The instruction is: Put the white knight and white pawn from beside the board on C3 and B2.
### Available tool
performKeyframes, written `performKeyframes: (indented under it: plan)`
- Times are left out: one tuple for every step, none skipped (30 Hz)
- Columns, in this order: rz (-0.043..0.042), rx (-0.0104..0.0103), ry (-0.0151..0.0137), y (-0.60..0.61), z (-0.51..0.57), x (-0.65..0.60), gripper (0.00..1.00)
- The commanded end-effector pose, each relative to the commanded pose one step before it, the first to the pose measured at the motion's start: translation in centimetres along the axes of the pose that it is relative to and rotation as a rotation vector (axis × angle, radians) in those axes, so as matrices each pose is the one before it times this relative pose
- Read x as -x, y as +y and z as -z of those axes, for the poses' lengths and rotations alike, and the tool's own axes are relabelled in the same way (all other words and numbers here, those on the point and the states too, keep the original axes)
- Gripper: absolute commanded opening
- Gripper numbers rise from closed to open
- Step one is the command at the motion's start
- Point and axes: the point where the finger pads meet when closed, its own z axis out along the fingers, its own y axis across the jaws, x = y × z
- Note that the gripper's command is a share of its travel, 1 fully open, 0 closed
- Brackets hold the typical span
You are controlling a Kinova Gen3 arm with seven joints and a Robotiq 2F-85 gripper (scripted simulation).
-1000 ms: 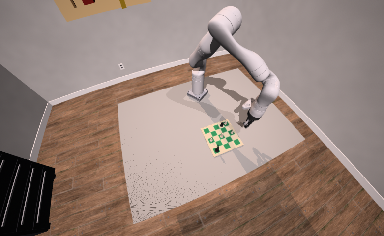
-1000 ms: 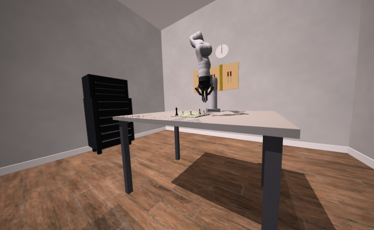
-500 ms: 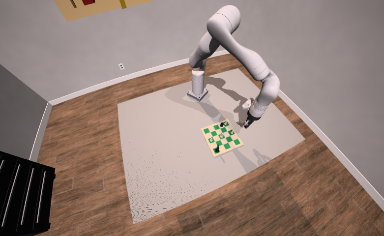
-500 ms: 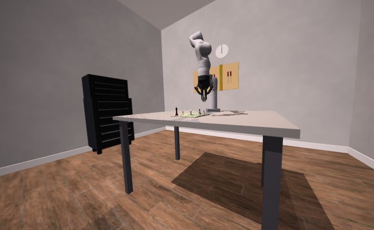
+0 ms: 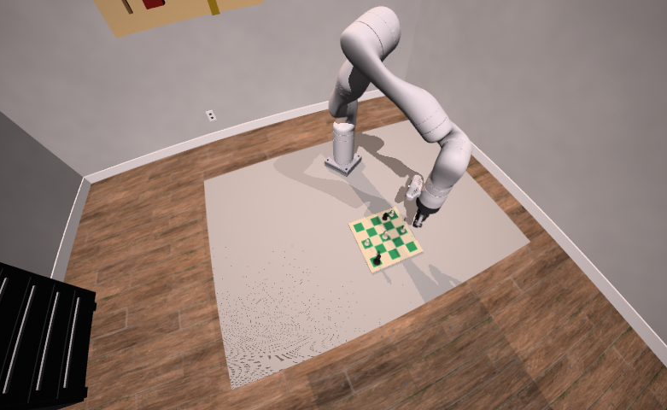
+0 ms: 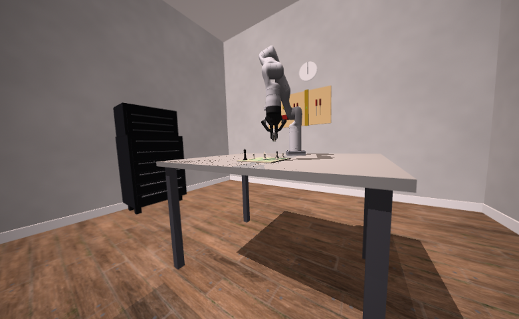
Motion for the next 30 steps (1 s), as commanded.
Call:
performKeyframes:
  plan:
    - [0.02147, 0.00062, -0.00347, -2.163, 0.283, -1.449, 0.00]
    - [0.02181, -0.00026, -0.00018, -0.308, 0.031, -0.291, 0.00]
    - [0.00000, 0.00000, 0.00000, 0.000, 0.000, 0.000, 0.00]
    - [0.00000, 0.00000, 0.00000, 0.000, 0.000, 0.000, 0.00]
    - [0.01913, -0.00025, -0.00016, -0.262, 0.028, -0.262, 0.00]
    - [0.01626, -0.00023, -0.00014, -0.217, 0.024, -0.228, 0.00]
    - [0.01328, -0.00021, -0.00012, -0.173, 0.020, -0.190, 0.00]
    - [0.01031, -0.00017, -0.00009, -0.131, 0.015, -0.149, 0.00]
    - [0.00746, -0.00013, -0.00007, -0.094, 0.011, -0.109, 0.00]
    - [0.00487, -0.00009, -0.00004, -0.060, 0.007, -0.072, 0.00]
    - [0.00268, -0.00005, -0.00002, -0.033, 0.004, -0.040, 0.00]
    - [0.00106, -0.00002, -0.00001, -0.013, 0.002, -0.016, 0.00]
    - [0.00016, 0.00000, 0.00000, -0.002, 0.000, -0.002, 0.00]
    - [0.00000, 0.00000, 0.00000, 0.000, 0.000, 0.000, 0.00]
    - [0.00000, 0.00000, 0.00000, 0.000, 0.000, 0.000, 0.00]
    - [0.00000, 0.00000, 0.00000, 0.000, 0.000, 0.000, 0.00]
    - [0.00000, 0.00000, 0.00000, 0.000, 0.000, 0.000, 0.00]
    - [0.00000, 0.00000, 0.00000, 0.000, 0.000, 0.000, 0.00]
    - [0.00000, 0.00000, 0.00000, 0.000, 0.000, 0.000, 0.00]
    - [0.00000, 0.00000, 0.00000, 0.000, 0.000, 0.000, 0.00]
    - [0.00000, 0.00000, 0.00000, 0.000, 0.000, 0.000, 0.00]
    - [0.00000, 0.00000, 0.00000, 0.000, 0.000, 0.000, 0.00]
    - [0.00000, 0.00000, 0.00000, 0.000, 0.000, 0.000, 0.00]
    - [0.00000, 0.00000, 0.00000, 0.000, 0.000, 0.000, 0.00]
    - [0.00002, 0.00001, 0.00000, 0.000, -0.002, 0.000, 0.00]
    - [0.00016, 0.00005, 0.00001, -0.001, -0.015, 0.000, 0.00]
    - [0.00041, 0.00012, 0.00004, -0.001, -0.039, 0.000, 0.00]
    - [0.00075, 0.00022, 0.00007, -0.002, -0.071, -0.001, 0.00]
    - [0.00116, 0.00035, 0.00010, -0.003, -0.110, -0.001, 0.00]
    - [0.00163, 0.00049, 0.00014, -0.004, -0.154, -0.002, 0.00]
